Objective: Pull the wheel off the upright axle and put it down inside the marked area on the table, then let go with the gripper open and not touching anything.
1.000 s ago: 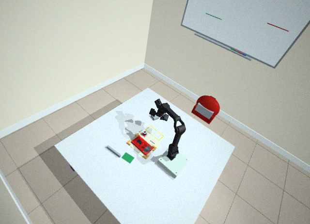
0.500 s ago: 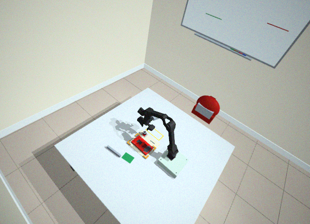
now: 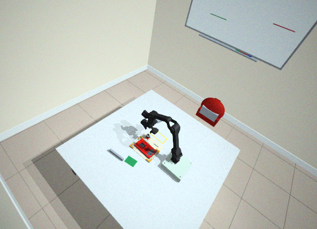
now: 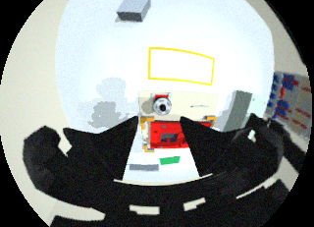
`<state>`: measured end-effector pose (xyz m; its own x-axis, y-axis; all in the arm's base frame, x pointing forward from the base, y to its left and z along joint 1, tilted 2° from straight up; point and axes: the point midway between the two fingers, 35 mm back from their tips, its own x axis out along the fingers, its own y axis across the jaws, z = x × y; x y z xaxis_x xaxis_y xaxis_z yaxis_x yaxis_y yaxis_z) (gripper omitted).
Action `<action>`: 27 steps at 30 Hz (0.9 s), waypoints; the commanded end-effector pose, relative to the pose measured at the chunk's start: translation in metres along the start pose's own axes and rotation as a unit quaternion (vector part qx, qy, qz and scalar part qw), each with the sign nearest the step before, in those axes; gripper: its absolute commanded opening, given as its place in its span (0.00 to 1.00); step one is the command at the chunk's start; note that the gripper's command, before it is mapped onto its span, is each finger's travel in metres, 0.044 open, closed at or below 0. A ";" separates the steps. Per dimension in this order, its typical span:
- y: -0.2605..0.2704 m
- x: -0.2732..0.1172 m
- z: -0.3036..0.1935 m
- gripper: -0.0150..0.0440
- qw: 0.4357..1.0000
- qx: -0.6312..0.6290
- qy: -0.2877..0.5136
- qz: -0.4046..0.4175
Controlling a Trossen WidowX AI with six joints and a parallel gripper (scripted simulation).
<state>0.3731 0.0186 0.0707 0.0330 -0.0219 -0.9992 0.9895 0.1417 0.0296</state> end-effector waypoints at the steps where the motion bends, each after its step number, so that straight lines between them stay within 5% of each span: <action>1: -0.004 0.031 -0.001 0.76 1.000 0.002 0.004 -0.012; 10: -0.010 0.066 -0.001 0.76 1.000 0.002 0.004 -0.012; 13: -0.010 0.063 -0.001 0.63 1.000 0.002 0.001 -0.017; 22: -0.010 0.063 -0.001 0.53 1.000 0.002 0.001 -0.017; 27: -0.010 0.063 -0.001 0.31 1.000 0.002 0.001 -0.017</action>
<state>0.3650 0.0164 0.0074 0.0003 -0.0239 -0.9997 0.9906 0.1371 -0.0029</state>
